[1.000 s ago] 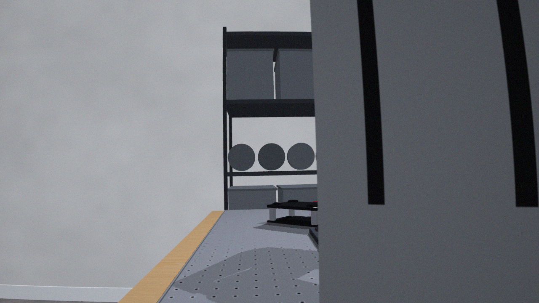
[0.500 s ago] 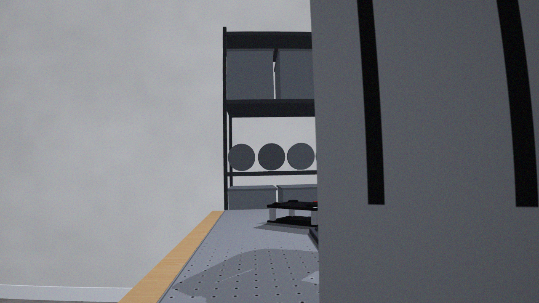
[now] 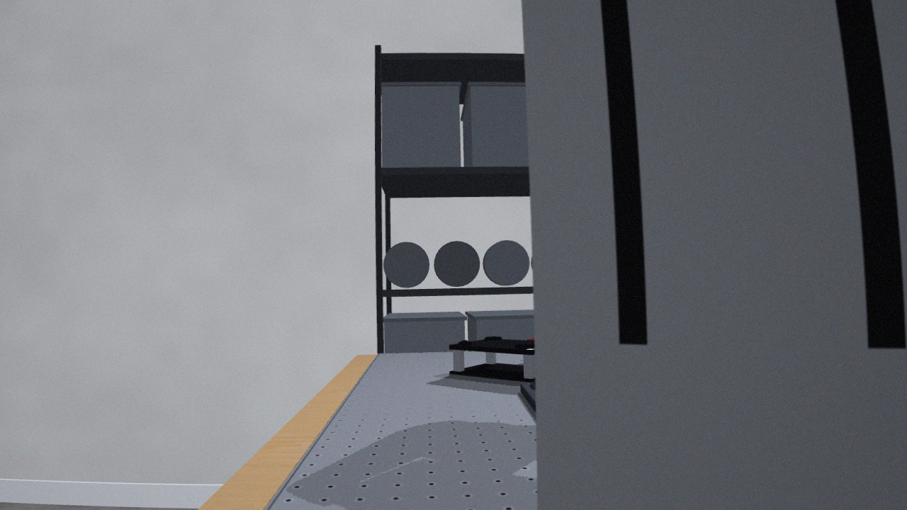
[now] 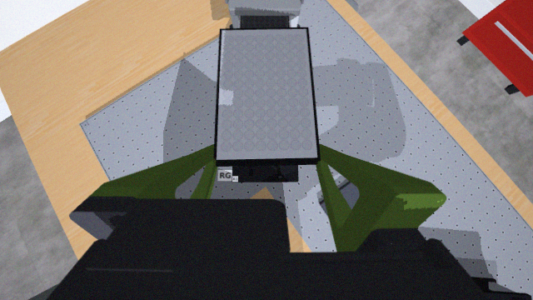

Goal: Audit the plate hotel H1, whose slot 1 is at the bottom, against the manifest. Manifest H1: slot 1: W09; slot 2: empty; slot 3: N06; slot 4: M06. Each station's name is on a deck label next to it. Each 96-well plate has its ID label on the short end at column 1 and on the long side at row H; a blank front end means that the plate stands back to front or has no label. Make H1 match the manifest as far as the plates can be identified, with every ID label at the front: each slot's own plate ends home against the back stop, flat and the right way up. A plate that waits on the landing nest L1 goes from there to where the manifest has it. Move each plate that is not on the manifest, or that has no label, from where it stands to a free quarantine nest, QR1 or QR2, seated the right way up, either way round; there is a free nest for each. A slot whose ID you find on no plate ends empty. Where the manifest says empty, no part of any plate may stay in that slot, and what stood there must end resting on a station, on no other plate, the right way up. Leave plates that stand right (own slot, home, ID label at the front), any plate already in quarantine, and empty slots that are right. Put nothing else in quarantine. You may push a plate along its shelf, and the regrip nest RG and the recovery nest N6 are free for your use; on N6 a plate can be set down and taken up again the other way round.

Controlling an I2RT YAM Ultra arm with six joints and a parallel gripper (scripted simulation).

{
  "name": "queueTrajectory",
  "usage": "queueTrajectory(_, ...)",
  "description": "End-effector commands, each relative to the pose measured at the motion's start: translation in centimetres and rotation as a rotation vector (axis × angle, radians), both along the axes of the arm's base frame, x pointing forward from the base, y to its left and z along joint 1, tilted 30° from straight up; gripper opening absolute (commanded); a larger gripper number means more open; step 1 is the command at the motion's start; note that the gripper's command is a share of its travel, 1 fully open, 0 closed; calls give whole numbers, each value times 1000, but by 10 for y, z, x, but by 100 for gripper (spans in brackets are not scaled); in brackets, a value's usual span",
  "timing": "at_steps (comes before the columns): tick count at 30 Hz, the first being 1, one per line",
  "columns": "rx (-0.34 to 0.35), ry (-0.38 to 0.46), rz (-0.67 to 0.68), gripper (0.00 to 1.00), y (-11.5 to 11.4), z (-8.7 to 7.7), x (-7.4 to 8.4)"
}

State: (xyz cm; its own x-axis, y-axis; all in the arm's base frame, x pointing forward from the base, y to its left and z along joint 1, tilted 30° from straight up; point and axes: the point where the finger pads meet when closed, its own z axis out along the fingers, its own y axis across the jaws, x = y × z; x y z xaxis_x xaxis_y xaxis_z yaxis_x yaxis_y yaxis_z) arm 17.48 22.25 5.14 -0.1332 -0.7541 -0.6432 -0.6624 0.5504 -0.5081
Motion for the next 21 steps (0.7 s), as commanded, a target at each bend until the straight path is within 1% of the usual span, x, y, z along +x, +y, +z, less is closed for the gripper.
queueTrajectory(1,-12,8,7,85,-3,-9,0)
queueTrajectory(9,-12,8,8,85,-4,-12,1)
queueTrajectory(10,-4,6,9,85,-1,-10,2)
queueTrajectory(12,-12,9,7,85,-4,-13,2)
queueTrajectory(16,-12,9,16,85,-3,-14,0)
queueTrajectory(21,-12,9,7,85,-5,-16,3)
